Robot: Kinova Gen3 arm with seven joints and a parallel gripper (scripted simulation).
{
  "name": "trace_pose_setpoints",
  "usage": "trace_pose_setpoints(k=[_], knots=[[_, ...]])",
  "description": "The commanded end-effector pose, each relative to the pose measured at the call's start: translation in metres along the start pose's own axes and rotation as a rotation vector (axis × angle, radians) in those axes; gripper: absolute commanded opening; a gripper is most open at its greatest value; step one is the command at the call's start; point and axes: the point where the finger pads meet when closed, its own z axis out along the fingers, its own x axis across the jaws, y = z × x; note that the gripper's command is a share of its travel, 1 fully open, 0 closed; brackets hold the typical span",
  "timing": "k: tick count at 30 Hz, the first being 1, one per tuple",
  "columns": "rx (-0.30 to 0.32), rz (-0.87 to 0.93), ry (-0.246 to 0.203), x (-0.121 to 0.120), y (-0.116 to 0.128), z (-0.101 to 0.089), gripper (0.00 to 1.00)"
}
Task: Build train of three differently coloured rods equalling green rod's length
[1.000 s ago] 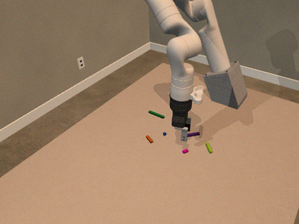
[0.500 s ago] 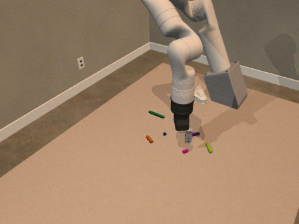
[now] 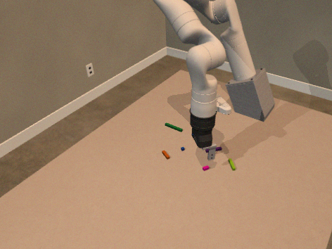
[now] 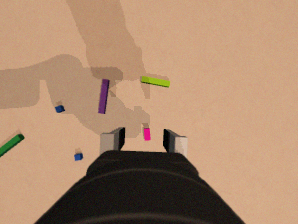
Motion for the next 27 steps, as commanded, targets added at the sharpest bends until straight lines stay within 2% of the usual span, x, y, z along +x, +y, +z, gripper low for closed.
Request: trace_pose_setpoints(k=[1, 26, 27], knots=[[0.001, -0.02, 0.002, 0.0011, 0.0003, -0.0001, 1.0], [0.001, -0.11, 0.005, 0.0027, 0.0011, -0.0002, 1.0], [0.001, -0.11, 0.005, 0.0027, 0.0011, -0.0002, 0.54]])
